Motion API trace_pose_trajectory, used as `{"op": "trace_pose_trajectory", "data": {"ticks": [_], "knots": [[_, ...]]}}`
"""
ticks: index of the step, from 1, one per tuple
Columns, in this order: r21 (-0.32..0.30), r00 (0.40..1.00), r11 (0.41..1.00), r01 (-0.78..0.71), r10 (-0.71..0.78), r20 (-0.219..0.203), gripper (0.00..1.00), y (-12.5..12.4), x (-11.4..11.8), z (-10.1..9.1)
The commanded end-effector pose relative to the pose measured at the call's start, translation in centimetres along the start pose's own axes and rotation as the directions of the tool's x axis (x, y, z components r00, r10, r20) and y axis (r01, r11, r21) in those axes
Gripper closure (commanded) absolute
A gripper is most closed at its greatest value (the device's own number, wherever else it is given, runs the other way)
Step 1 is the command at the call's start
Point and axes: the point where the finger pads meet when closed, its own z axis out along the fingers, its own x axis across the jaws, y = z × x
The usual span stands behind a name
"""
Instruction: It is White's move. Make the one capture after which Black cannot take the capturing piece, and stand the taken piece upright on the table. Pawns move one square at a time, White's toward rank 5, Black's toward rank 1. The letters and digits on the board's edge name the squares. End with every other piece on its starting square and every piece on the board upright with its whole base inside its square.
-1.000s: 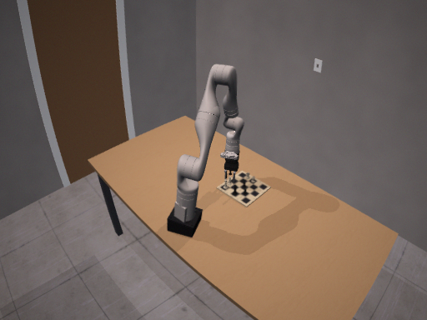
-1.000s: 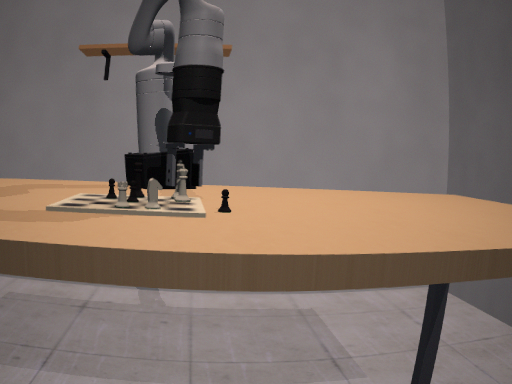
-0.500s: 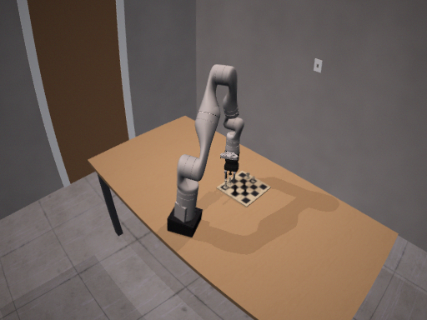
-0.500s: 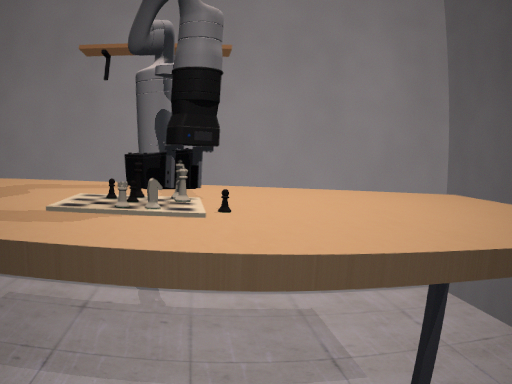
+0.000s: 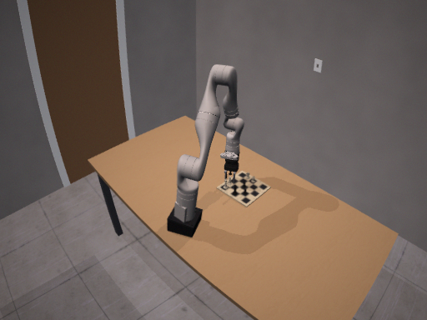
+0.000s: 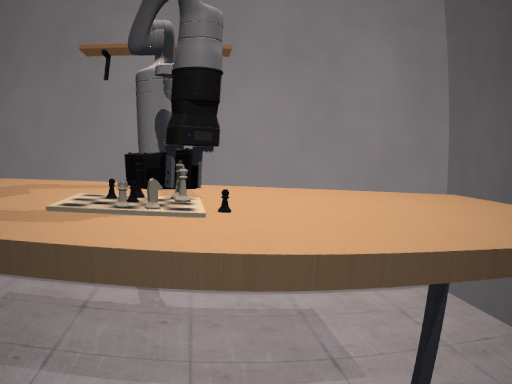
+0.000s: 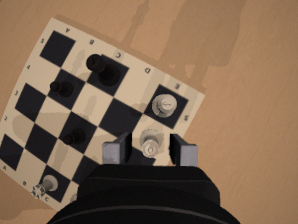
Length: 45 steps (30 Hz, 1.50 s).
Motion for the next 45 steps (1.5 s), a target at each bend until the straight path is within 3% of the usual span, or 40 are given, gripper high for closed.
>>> {"op": "trace_pose_trajectory", "data": {"ticks": [1,8,9,45], "knots": [[-0.002,1.0,1.0,0.0,0.0,0.0,0.21,0.06,-0.01,-0.06],[-0.002,1.0,1.0,0.0,0.0,0.0,0.21,0.06,-0.01,-0.06],[-0.002,1.0,1.0,0.0,0.0,0.0,1.0,0.06,-0.01,-0.06],[-0.002,1.0,1.0,0.0,0.0,0.0,1.0,0.06,-0.01,-0.16]]}}
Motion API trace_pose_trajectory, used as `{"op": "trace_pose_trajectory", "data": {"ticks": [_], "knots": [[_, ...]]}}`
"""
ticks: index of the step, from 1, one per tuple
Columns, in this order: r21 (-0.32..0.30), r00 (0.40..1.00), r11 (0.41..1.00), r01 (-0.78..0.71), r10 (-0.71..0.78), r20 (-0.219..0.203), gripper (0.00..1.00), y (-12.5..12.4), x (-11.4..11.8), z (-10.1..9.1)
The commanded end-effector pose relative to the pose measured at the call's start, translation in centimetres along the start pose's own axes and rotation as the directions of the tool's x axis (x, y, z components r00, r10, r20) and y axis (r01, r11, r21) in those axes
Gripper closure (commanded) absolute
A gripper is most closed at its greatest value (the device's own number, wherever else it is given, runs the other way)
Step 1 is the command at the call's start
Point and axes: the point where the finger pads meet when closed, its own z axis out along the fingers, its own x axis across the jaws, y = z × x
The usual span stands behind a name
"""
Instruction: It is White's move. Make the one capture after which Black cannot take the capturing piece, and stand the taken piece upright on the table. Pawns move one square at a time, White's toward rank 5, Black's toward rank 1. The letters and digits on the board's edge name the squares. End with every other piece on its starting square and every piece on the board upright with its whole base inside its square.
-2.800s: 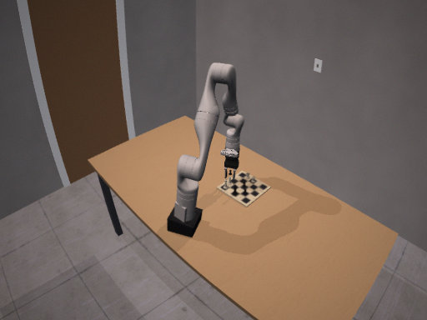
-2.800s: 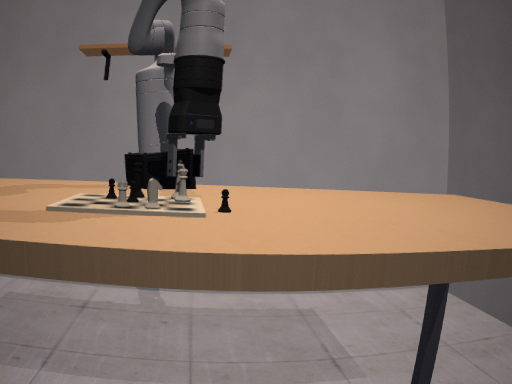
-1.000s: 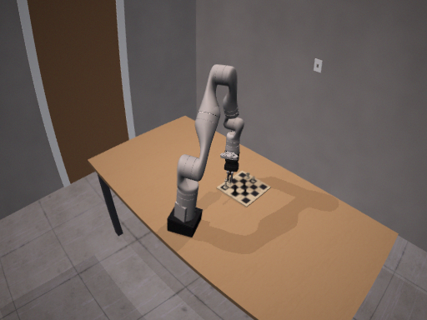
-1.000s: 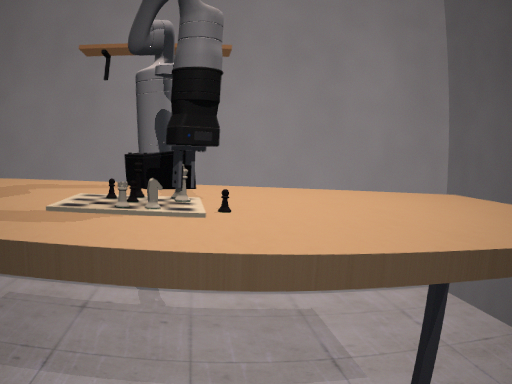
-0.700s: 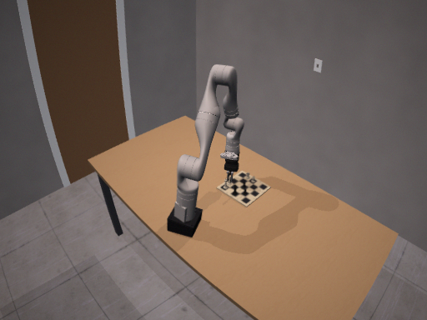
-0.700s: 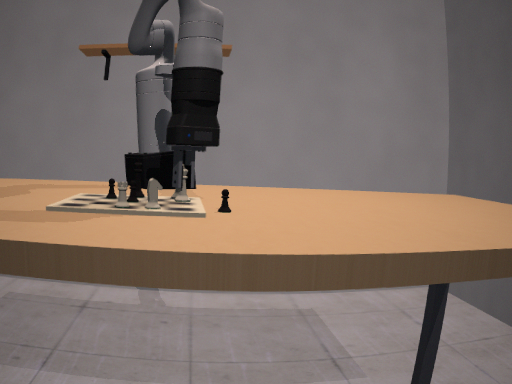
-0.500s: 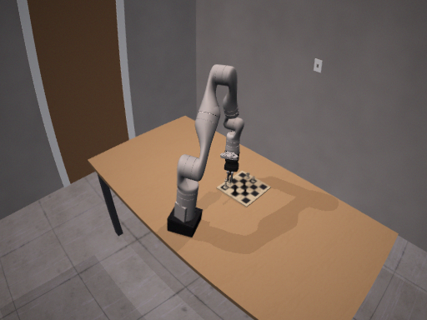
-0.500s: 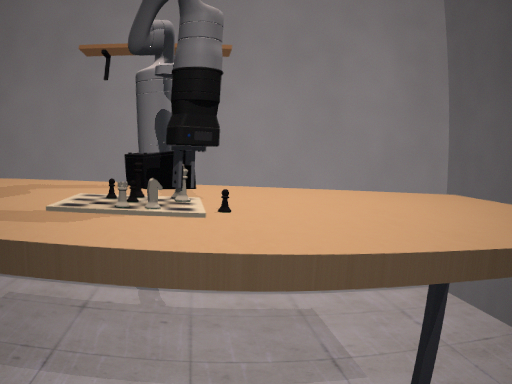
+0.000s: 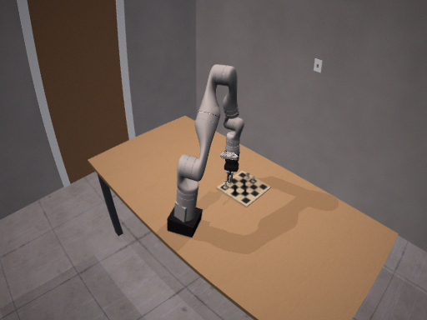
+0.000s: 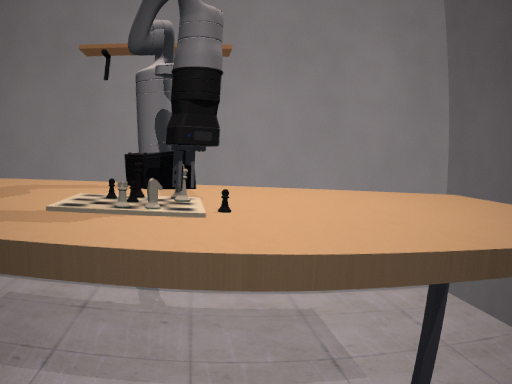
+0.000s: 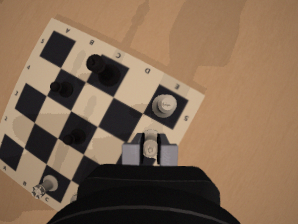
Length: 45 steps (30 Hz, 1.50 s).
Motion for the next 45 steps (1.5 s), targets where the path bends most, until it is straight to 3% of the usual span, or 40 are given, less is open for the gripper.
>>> {"op": "trace_pose_trajectory", "data": {"ticks": [1,23,45], "knots": [[-0.002,1.0,1.0,0.0,0.0,0.0,1.0,0.1,0.0,-0.3],[-0.002,1.0,1.0,0.0,0.0,0.0,1.0,0.1,0.0,-9.7],[-0.001,0.999,0.999,0.054,-0.054,0.0,1.0,0.0,-0.3,-10.0]]}}
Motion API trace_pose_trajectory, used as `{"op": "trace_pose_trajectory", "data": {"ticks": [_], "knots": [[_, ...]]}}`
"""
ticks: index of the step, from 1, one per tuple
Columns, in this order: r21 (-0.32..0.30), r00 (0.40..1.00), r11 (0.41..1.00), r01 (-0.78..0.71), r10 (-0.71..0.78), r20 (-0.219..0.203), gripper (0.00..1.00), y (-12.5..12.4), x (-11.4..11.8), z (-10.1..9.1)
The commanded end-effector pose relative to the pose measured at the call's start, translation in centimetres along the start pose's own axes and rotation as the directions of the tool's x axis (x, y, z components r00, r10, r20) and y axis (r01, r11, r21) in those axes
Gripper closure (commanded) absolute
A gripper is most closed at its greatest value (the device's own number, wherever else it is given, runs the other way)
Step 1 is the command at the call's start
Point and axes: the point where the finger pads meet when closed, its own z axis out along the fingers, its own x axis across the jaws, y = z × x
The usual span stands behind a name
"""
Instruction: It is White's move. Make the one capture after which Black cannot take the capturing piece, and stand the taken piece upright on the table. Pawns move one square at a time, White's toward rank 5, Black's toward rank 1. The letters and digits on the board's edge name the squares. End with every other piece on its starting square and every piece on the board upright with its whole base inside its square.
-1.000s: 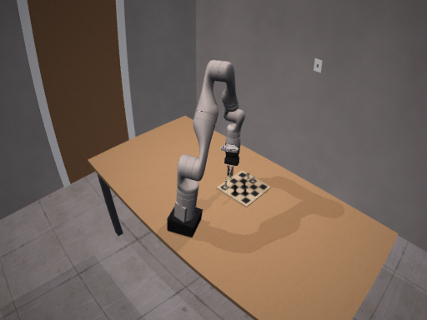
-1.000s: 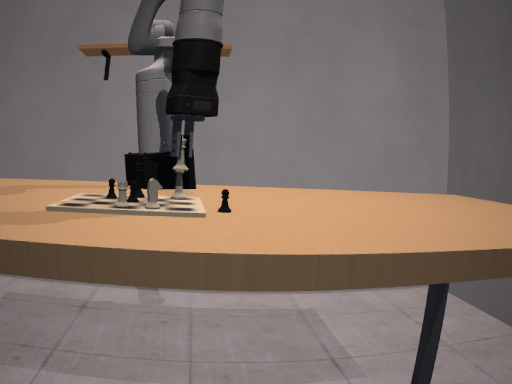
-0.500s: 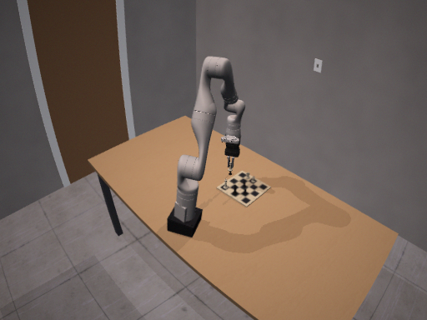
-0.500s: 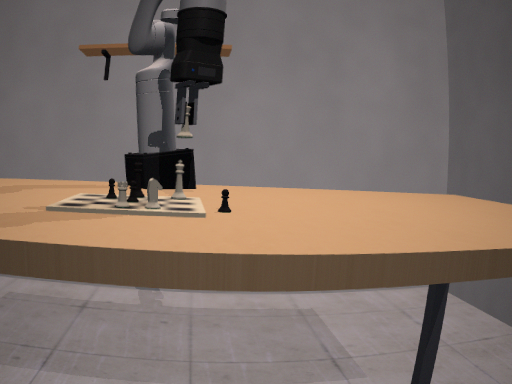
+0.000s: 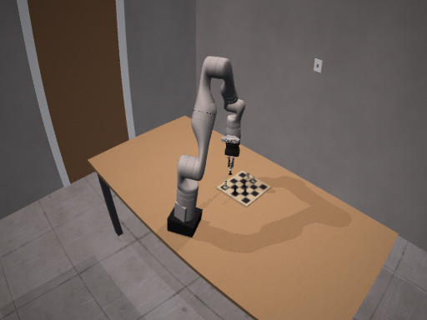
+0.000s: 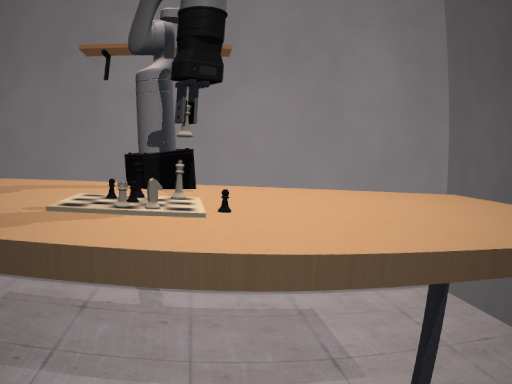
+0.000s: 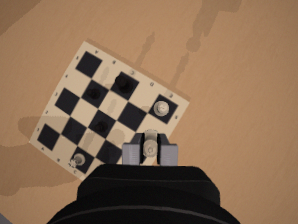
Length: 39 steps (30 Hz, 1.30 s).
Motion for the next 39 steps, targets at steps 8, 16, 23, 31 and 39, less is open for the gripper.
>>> {"op": "trace_pose_trajectory", "data": {"ticks": [8,16,23,31,39], "knots": [[0.002,0.988,0.988,0.154,-0.154,-0.002,1.0,-0.1,-0.9,0.0],[0.003,0.895,0.895,0.446,-0.446,-0.005,1.0,0.0,-2.3,0.1],[0.001,0.782,0.782,0.623,-0.623,-0.005,1.0,0.2,-3.3,0.1],[-0.001,0.592,0.592,0.806,-0.806,0.0,1.0,0.8,-4.5,0.0],[-0.001,0.513,0.513,0.859,-0.859,0.003,1.0,1.0,-5.0,-0.1]]}}
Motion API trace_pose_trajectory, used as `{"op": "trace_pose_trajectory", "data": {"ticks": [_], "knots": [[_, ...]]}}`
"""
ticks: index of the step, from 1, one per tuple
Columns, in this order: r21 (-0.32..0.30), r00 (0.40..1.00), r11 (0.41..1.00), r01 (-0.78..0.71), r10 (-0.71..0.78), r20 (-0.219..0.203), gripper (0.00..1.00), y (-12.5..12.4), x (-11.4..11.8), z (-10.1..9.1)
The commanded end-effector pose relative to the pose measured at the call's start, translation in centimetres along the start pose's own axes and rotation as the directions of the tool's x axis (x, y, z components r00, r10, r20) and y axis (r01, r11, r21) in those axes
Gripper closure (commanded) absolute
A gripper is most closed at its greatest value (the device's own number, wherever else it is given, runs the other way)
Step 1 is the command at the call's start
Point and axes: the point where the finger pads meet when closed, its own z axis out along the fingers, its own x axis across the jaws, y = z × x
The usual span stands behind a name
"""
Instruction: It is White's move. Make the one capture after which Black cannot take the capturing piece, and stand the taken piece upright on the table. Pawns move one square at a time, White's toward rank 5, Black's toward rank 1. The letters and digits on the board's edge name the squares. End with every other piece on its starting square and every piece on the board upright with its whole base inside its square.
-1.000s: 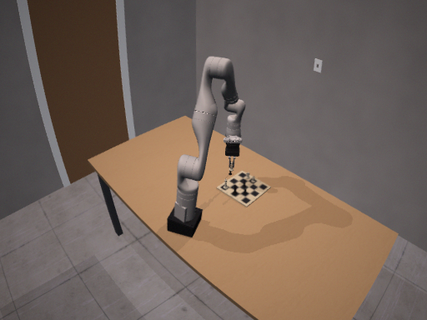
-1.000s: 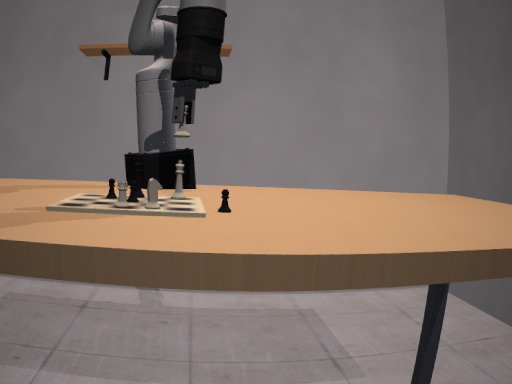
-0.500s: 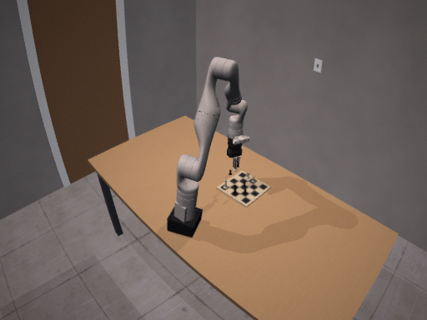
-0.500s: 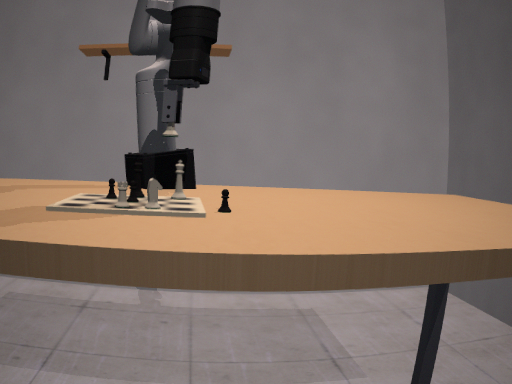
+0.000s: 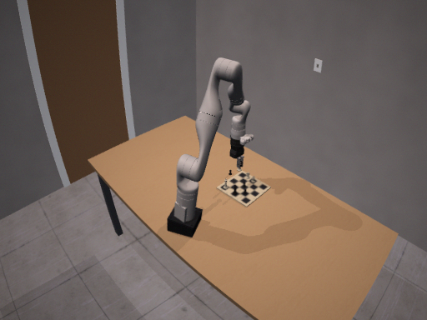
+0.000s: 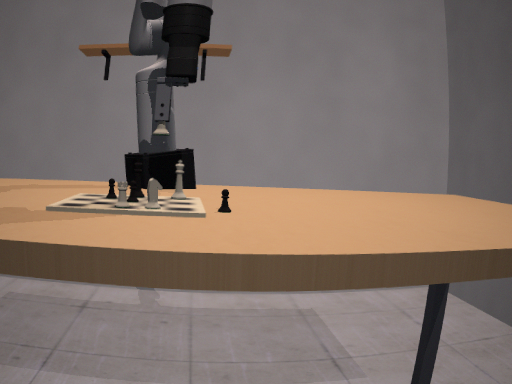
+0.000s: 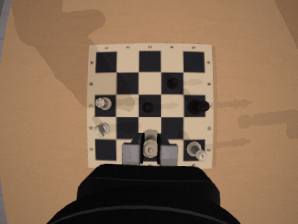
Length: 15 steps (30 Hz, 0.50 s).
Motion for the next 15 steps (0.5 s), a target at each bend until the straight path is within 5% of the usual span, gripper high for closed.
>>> {"op": "trace_pose_trajectory", "data": {"ticks": [1,15], "knots": [[-0.001,1.0,1.0,0.012,-0.012,0.002,1.0,-0.21,-0.17,-0.07],[-0.001,1.0,1.0,0.022,-0.022,0.003,1.0,-0.24,-0.21,-0.08]]}}
